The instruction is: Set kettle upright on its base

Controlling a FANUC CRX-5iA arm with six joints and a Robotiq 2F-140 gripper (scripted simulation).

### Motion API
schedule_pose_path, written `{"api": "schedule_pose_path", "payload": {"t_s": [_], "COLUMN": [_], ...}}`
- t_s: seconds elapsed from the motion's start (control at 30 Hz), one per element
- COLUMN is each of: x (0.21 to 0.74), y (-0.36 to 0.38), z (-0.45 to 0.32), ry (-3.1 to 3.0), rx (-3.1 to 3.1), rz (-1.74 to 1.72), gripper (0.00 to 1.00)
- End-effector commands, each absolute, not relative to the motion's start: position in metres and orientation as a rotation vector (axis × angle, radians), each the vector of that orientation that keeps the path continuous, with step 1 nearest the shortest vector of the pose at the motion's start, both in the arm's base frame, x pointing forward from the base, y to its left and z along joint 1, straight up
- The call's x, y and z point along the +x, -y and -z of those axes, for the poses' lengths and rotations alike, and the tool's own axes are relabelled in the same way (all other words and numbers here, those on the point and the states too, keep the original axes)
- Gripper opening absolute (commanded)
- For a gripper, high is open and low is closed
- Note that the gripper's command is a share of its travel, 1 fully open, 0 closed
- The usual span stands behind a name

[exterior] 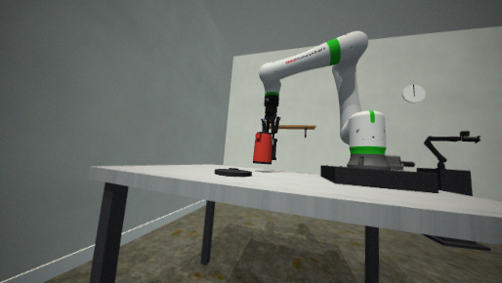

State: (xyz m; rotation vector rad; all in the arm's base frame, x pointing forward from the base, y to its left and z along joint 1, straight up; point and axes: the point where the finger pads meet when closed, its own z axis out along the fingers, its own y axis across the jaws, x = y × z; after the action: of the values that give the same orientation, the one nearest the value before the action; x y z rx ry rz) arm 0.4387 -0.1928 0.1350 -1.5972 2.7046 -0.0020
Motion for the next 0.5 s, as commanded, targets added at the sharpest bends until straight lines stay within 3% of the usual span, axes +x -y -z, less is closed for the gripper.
{"api": "schedule_pose_path", "payload": {"t_s": [0.0,0.47], "x": [0.440,0.449], "y": [0.188,0.162], "z": [-0.135,-0.135], "ry": [-2.705,-2.705], "rx": [-1.597,-1.597], "rz": [0.003,0.003], "gripper": [0.00,0.00]}}
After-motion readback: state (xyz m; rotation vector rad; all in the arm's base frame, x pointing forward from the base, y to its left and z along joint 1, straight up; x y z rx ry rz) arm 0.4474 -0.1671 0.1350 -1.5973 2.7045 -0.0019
